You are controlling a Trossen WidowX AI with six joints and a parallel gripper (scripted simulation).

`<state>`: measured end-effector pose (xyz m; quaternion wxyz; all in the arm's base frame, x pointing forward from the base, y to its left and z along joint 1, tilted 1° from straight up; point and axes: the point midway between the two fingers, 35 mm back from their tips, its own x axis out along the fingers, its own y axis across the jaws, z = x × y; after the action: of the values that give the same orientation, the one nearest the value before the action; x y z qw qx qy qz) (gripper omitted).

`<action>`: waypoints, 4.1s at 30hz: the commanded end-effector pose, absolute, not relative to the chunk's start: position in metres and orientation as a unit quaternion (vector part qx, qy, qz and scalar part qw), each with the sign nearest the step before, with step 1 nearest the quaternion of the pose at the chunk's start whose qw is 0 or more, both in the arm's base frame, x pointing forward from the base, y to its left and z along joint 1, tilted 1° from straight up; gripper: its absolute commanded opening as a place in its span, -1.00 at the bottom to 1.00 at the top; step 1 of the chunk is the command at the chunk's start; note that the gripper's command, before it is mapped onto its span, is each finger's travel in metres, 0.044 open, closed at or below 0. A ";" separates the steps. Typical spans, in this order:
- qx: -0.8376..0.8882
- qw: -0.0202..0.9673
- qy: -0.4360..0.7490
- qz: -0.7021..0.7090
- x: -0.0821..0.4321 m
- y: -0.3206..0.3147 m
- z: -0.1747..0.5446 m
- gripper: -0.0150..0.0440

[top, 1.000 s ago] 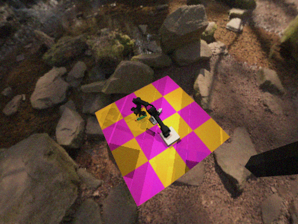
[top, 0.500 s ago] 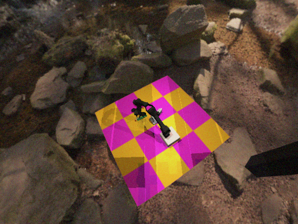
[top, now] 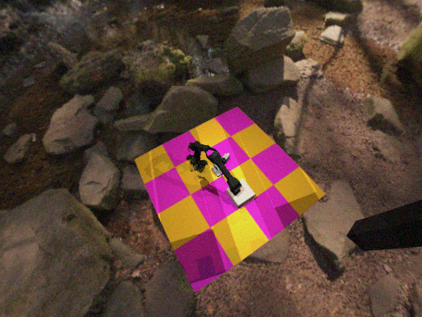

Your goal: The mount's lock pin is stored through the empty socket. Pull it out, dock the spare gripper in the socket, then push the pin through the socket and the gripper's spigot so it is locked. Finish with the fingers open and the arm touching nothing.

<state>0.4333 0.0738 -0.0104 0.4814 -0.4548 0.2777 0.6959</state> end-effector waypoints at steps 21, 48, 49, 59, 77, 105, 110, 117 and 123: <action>-0.452 0.479 0.277 0.700 0.431 0.074 -0.016 -0.49; -0.425 0.468 0.299 0.715 0.415 0.073 0.013 -0.49; -0.423 0.468 0.300 0.716 0.414 0.073 0.013 -0.49; -0.415 0.464 0.305 0.720 0.410 0.073 0.007 -0.49; -0.316 0.539 0.394 0.674 0.408 0.033 0.040 -0.49; -0.263 0.566 0.436 0.649 0.406 0.015 0.036 -0.49; -0.264 0.568 0.435 0.647 0.407 0.015 0.029 -0.49; -0.266 0.570 0.435 0.645 0.407 0.015 0.018 -0.49; -0.267 0.570 0.435 0.644 0.407 0.015 0.009 -0.49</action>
<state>0.4074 0.0147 0.0175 0.5692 -0.2688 0.4347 0.6441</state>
